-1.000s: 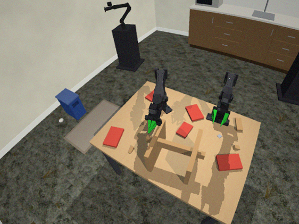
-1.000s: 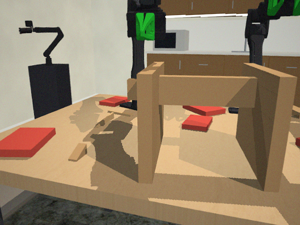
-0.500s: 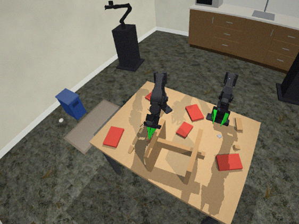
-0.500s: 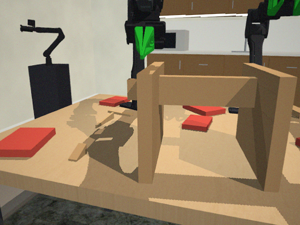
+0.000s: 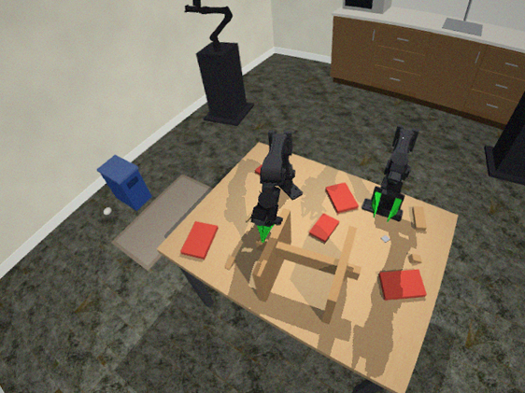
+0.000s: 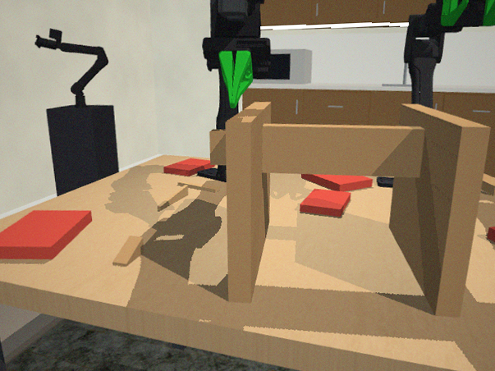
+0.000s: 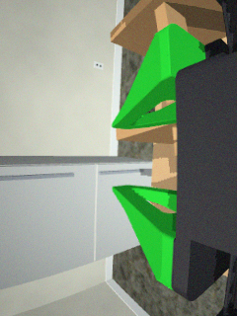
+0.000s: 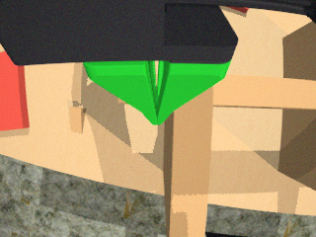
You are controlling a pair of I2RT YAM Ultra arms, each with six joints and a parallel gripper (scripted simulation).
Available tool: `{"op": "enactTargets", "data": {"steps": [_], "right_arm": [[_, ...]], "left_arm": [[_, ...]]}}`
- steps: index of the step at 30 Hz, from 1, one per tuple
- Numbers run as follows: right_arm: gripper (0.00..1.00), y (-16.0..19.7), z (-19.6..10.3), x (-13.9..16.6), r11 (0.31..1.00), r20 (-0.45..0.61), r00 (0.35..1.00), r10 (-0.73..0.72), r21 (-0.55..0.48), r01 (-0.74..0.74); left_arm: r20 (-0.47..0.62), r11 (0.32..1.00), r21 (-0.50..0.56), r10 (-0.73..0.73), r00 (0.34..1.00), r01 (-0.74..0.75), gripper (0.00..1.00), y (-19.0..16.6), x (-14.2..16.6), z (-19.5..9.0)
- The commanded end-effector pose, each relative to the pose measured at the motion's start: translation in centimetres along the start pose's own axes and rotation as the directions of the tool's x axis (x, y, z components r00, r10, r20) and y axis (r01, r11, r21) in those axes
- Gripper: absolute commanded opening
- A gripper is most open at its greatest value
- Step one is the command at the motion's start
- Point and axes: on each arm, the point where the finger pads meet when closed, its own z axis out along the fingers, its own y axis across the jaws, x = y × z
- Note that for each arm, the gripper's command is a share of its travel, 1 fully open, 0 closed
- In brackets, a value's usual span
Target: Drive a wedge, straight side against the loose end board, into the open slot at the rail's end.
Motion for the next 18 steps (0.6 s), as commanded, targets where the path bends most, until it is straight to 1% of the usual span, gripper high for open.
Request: {"op": "enactTargets", "data": {"steps": [1, 4, 6, 7, 9, 10, 12, 13, 17, 18], "right_arm": [[0.0, -0.9, -1.6, -0.5, 1.0, -0.033, 0.999, 0.028, 0.006, -0.028], [0.0, -1.0, -1.9, 1.1, 0.999, -0.124, 0.992, 0.032, 0.009, -0.031], [0.0, -1.1, -1.5, 2.4, 0.999, -0.18, 0.983, 0.033, 0.015, -0.031], [0.0, -1.1, -2.1, 1.5, 0.999, -0.158, 0.987, 0.039, 0.011, -0.037], [0.0, -1.2, -1.8, 2.2, 0.999, -0.19, 0.981, 0.04, 0.016, -0.038], [0.0, -1.2, -2.2, 1.7, 0.999, -0.178, 0.983, 0.044, 0.013, -0.042], [0.0, -1.3, -2.2, 1.8, 0.999, -0.186, 0.982, 0.046, 0.014, -0.044], [0.0, -0.6, -2.1, 2.0, 0.999, -0.196, 0.98, 0.034, 0.007, -0.034], [0.0, -1.0, -2.1, 1.9, 0.999, -0.195, 0.98, 0.041, 0.014, -0.039], [0.0, -1.4, -3.2, 1.0, 0.999, -0.151, 0.987, 0.048, 0.017, -0.046]], "left_arm": [[0.01, 1.0, 0.006, 0.006, 1.0, -0.006, 0.44, -0.3, -0.4, -0.1], [0.01, 1.0, 0.006, 0.006, 1.0, -0.006, 0.44, -0.3, -0.4, -0.1], [0.01, 1.0, 0.006, 0.006, 1.0, -0.006, 0.44, -0.3, -0.4, -0.1], [0.01, 1.0, 0.006, 0.006, 1.0, -0.006, 0.44, -0.3, -0.4, -0.1], [0.01, 1.0, 0.006, 0.006, 1.0, -0.006, 0.44, -0.3, -0.4, -0.1], [0.01, 1.0, 0.006, 0.006, 1.0, -0.006, 0.44, -0.3, -0.4, -0.1], [0.01, 1.0, 0.006, 0.006, 1.0, -0.006, 0.44, -0.3, -0.4, -0.1], [0.01, 1.0, 0.006, 0.006, 1.0, -0.006, 0.44, -0.3, -0.4, -0.1], [0.01, 1.0, 0.006, 0.006, 1.0, -0.006, 0.44, -0.3, -0.4, -0.1], [0.01, 1.0, 0.006, 0.006, 1.0, -0.006, 0.44, -0.3, -0.4, -0.1]]}}
